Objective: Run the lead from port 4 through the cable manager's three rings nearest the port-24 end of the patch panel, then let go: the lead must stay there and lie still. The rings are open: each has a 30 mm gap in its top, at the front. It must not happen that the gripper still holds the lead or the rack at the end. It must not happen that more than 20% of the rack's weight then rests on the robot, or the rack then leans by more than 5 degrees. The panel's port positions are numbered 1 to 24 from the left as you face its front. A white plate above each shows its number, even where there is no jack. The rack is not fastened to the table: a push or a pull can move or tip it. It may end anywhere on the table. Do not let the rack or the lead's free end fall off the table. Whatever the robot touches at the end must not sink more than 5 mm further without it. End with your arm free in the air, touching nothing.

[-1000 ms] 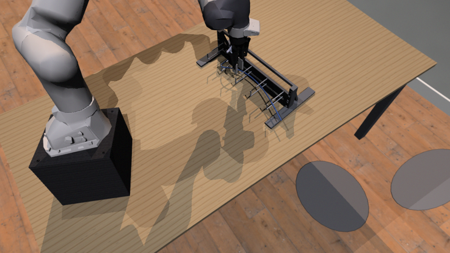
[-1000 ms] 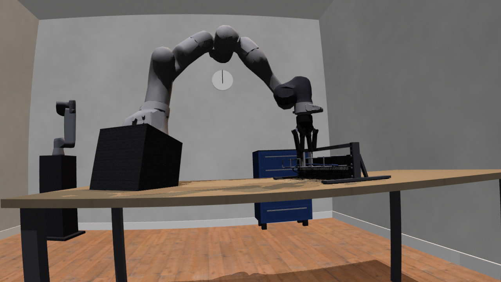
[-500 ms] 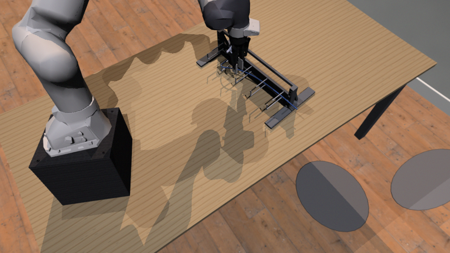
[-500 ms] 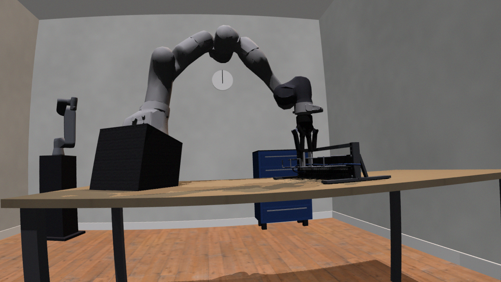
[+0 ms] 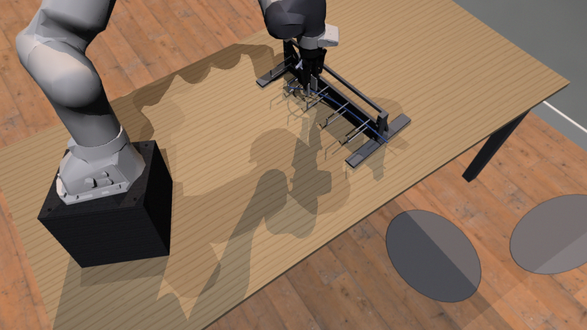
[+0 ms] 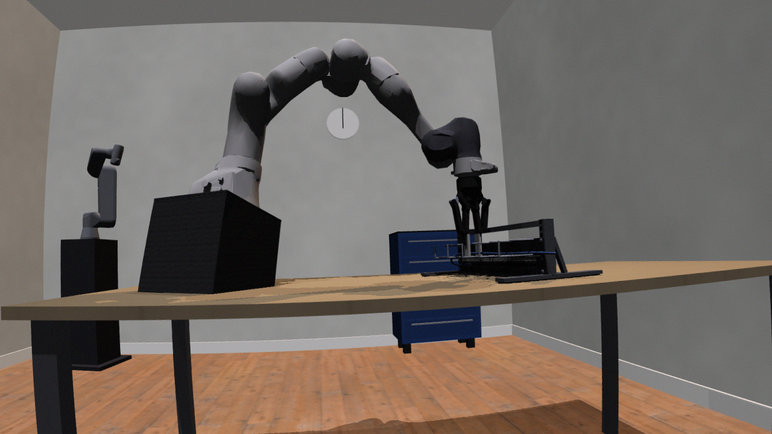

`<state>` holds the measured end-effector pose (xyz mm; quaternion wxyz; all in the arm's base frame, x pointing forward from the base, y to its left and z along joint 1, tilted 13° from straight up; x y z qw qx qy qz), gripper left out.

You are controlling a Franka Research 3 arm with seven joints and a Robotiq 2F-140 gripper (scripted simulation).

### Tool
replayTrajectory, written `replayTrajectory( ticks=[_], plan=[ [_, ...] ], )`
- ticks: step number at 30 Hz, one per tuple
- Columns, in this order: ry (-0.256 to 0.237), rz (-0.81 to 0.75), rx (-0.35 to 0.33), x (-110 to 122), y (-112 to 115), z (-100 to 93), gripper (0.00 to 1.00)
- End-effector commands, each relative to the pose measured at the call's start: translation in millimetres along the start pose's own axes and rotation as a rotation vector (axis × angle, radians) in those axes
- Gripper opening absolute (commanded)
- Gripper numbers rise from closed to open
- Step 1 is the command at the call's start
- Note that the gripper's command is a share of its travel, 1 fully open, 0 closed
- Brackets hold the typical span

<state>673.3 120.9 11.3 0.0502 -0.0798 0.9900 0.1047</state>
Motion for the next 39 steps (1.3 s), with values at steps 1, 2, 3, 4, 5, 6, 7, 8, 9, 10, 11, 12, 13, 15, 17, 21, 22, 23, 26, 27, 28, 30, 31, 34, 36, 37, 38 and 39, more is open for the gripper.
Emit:
replayTrajectory(
  ticks=[1,2,3,4,5,6,7,8,9,10,11,12,13,15,17,21,22,23,26,27,28,30,31,34,36,37,38,39],
  plan=[
    [0.005,0.005,-0.001,1.0,0.9,1.4,0.20],
    [0.005,0.005,-0.001,1.0,0.9,1.3,0.20],
    [0.005,0.005,-0.001,1.0,0.9,1.1,0.20],
    [0.005,0.005,-0.001,1.0,0.9,0.8,0.20],
    [0.005,0.005,-0.001,1.0,0.9,0.4,0.20],
    [0.005,0.005,-0.001,1.0,0.9,-0.3,0.20],
    [0.005,0.005,-0.001,1.0,0.9,-1.1,0.20],
    [0.005,0.005,-0.001,1.0,0.9,-2.2,0.20],
    [0.005,0.005,-0.001,1.0,0.9,-2.2,0.20],
    [0.005,0.005,-0.001,1.0,0.9,-2.2,0.20],
    [0.005,0.005,-0.001,1.0,0.9,-3.5,0.20],
    [0.005,0.005,-0.001,1.0,0.9,-5.1,0.20],
    [0.005,0.005,-0.001,1.0,0.9,-6.9,0.20],
    [0.005,0.005,-0.001,1.0,0.9,-11.2,0.20],
    [0.005,0.005,-0.001,0.9,0.9,-16.4,0.20],
    [0.005,0.005,-0.001,0.9,0.9,-29.2,0.20],
    [0.005,0.005,-0.001,0.9,0.9,-32.7,0.20],
    [0.005,0.005,-0.001,0.8,0.9,-36.3,0.20],
    [0.005,0.005,-0.001,0.8,0.9,-43.8,0.20],
    [0.005,0.005,-0.001,0.8,0.9,-43.8,0.20],
    [0.005,0.005,-0.001,0.8,0.9,-47.5,0.20],
    [0.005,0.005,-0.001,0.8,0.9,-54.9,0.20],
    [0.005,0.005,-0.001,0.7,0.9,-58.5,0.20],
    [0.005,0.005,-0.001,0.7,0.9,-68.5,0.20],
    [0.005,0.005,-0.001,0.7,0.8,-74.3,0.20],
    [0.005,0.005,-0.001,0.6,0.8,-76.9,0.20],
    [0.005,0.005,-0.001,0.6,0.8,-79.2,0.20],
    [0.005,0.005,-0.001,0.6,0.8,-81.2,0.20]
  ],
)
Point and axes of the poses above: the point where the finger pads meet when closed, its own z axis out along the fingers, its own x axis across the jaws, y = z × x, the point moved 5 cm from there along -z, back along the fingers, and after that the axes turned 6 degrees about z, right-handed, at the moved point
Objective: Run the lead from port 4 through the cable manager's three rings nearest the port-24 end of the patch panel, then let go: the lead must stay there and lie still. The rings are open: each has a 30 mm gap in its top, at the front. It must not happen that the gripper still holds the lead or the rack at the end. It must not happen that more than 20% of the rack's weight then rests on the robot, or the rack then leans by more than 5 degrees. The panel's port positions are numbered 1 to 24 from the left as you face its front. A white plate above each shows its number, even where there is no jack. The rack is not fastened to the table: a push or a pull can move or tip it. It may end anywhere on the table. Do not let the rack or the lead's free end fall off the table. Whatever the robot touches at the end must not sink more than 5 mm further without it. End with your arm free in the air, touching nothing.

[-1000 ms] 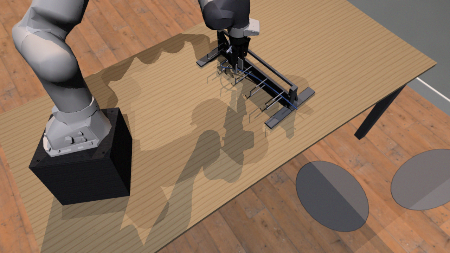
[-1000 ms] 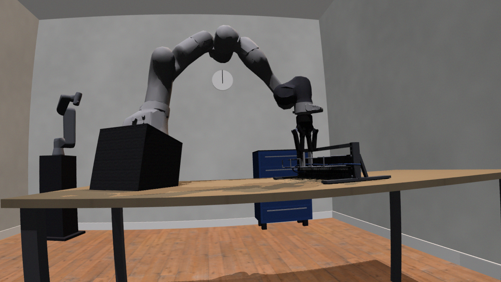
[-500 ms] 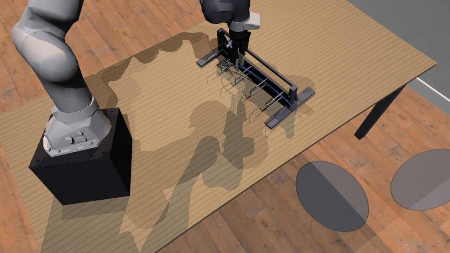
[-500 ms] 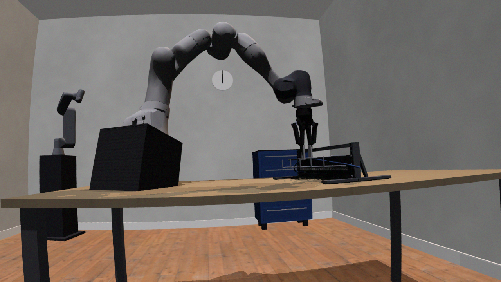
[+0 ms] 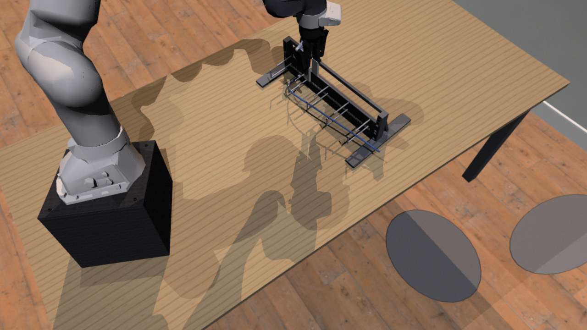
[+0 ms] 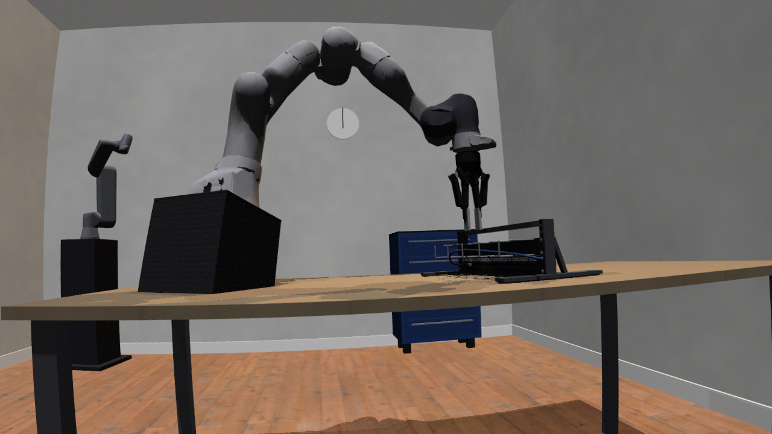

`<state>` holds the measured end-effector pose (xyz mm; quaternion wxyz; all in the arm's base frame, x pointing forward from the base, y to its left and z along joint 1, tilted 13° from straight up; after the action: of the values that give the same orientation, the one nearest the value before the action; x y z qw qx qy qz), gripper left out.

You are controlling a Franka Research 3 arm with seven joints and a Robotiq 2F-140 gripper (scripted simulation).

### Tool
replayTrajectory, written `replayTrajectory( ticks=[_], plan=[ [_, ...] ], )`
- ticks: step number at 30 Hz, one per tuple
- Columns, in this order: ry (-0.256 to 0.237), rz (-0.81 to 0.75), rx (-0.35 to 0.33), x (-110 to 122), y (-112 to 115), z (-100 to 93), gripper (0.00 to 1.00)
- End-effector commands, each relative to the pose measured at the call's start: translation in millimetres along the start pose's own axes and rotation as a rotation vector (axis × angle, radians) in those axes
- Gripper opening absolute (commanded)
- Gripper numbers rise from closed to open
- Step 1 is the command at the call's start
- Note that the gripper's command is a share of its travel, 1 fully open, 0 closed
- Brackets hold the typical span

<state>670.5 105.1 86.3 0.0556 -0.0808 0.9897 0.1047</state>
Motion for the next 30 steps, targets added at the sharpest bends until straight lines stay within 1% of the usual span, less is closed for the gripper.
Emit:
replayTrajectory(
  ticks=[1,12,13,30],
  plan=[
    [0.015,0.008,-0.002,4.2,0.7,-6.5,0.20],
    [0.015,0.008,-0.002,4.1,0.6,-12.1,0.20],
    [0.015,0.008,-0.002,4.1,0.6,-12.1,0.00],
    [0.015,0.008,-0.002,4.1,0.6,-12.1,0.00]
  ],
)
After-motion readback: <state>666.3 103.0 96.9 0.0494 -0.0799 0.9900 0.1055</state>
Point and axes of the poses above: the point where the finger pads meet when closed, its own z axis out along the fingers, its own x axis across the jaws, y = z × x, the point moved 5 cm from there along -z, back along the fingers, and after that the axes turned 6 degrees about z, right-handed, at the moved point
